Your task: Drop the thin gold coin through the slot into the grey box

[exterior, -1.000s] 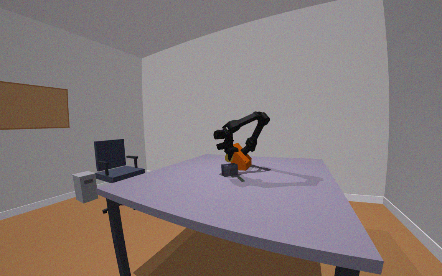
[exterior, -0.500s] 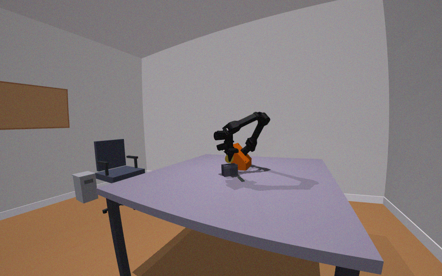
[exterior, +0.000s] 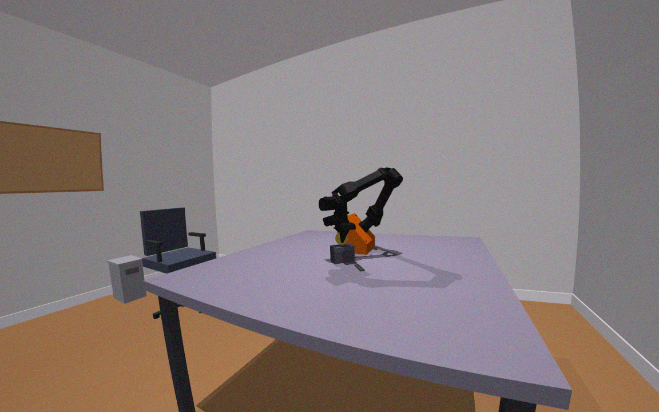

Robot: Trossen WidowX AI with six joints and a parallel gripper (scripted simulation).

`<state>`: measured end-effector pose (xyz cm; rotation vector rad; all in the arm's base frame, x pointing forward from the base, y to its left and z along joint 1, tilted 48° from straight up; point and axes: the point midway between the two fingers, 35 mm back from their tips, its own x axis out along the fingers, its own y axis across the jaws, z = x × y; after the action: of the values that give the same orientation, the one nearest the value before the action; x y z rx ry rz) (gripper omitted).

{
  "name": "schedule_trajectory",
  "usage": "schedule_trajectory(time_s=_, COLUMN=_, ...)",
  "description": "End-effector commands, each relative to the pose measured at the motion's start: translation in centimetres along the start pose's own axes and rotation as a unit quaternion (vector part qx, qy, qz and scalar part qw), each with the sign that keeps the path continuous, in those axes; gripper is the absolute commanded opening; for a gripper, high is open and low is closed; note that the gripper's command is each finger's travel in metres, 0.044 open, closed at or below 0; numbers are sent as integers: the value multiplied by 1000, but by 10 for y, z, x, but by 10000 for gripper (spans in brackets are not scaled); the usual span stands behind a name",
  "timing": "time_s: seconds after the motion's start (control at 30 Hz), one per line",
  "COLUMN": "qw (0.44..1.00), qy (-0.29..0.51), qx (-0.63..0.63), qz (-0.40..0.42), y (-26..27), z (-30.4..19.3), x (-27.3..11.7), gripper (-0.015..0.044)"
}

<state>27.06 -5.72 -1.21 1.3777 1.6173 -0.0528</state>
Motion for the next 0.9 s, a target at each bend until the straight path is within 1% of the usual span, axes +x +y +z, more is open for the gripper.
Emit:
schedule_trajectory(time_s=0.0, qw=1000, qy=1, qx=2, qz=2, y=0, z=-1, x=2, gripper=0)
schedule_trajectory(time_s=0.07, qw=1000, qy=1, qx=3, qz=2, y=0, z=-1, x=3, gripper=0)
schedule_trajectory(time_s=0.27, qw=1000, qy=0, qx=0, qz=0, y=0, z=0, x=1, gripper=157)
schedule_trajectory(time_s=0.57, qw=1000, qy=0, qx=0, qz=0, y=0, z=0, x=1, gripper=161)
schedule_trajectory(time_s=0.87, qw=1000, qy=0, qx=1, qz=0, y=0, z=0, x=-19, gripper=397)
